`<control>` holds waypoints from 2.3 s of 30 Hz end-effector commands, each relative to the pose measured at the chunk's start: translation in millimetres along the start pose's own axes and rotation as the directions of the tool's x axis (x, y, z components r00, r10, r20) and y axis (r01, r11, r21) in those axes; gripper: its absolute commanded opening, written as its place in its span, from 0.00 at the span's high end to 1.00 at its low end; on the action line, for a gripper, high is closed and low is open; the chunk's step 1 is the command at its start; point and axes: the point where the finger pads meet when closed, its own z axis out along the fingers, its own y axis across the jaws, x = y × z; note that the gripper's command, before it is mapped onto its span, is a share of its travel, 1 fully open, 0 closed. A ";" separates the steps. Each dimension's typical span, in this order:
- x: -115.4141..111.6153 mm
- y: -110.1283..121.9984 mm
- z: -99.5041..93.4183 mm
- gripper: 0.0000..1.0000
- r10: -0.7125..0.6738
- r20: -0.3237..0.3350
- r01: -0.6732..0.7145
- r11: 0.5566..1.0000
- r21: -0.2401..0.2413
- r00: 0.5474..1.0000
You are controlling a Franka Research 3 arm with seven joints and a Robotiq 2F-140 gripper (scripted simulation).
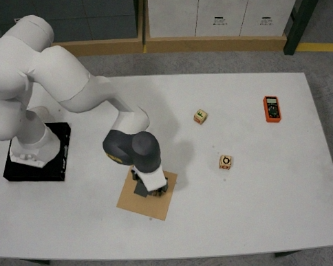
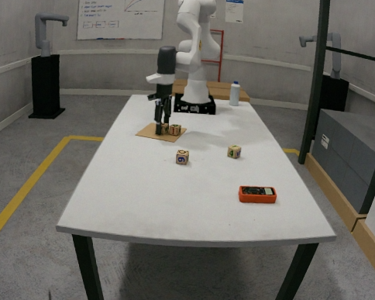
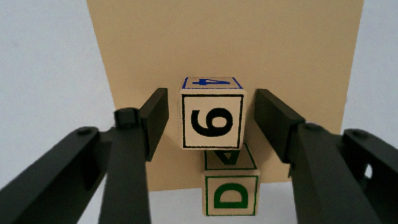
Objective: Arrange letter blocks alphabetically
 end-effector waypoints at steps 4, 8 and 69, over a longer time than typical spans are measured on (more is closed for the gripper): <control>-0.2 -1.8 -0.1 0.45 -0.006 0.001 0.006 1.000 0.004 1.000; -0.2 -1.8 -0.1 0.45 -0.006 0.001 0.006 1.000 0.004 1.000; -0.2 -1.8 -0.1 0.67 -0.006 0.001 0.006 1.000 0.004 1.000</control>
